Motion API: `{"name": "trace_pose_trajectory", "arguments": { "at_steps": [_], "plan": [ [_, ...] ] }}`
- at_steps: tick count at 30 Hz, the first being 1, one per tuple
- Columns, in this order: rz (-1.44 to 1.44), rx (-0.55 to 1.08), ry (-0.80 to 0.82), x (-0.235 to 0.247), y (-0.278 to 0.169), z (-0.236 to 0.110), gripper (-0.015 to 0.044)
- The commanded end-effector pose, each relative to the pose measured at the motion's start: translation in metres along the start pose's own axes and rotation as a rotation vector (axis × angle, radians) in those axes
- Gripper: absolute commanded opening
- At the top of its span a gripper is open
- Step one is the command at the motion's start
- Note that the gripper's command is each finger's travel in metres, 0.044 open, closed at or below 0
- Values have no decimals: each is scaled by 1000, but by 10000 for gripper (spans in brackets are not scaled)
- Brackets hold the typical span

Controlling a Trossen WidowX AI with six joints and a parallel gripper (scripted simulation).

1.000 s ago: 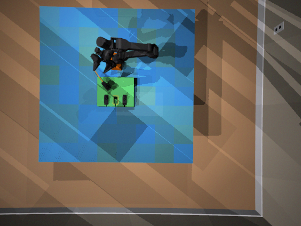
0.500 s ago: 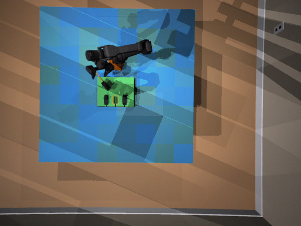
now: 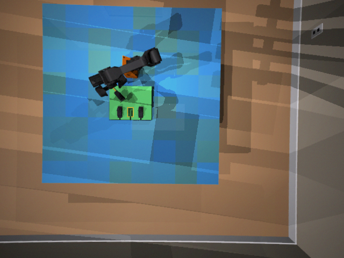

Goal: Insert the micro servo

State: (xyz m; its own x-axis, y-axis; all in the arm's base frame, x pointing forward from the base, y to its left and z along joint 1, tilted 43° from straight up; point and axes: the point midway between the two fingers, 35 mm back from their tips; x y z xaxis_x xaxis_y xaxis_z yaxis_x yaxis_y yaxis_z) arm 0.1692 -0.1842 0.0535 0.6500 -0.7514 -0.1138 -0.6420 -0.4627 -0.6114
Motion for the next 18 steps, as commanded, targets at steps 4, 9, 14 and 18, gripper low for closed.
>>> {"name": "trace_pose_trajectory", "arguments": {
  "at_steps": [4,9,14,18],
  "plan": [
    [-25,-36,-224,-1,0,29,440],
    [-39,-58,-342,-4,-1,44,440],
    [-39,-58,-342,-5,-1,47,440],
    [-39,-58,-342,-11,0,62,440]
  ]
}}
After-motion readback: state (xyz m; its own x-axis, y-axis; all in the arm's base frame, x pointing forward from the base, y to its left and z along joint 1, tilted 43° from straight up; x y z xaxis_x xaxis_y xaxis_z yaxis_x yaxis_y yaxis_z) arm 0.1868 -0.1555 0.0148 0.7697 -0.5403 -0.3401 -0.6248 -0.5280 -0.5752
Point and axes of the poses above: the point midway between the two fingers, 35 mm back from their tips, its own z axis out along the fingers, its own x axis across the jaws, y = z × x, and after that the axes turned 14 degrees about -z, right-handed
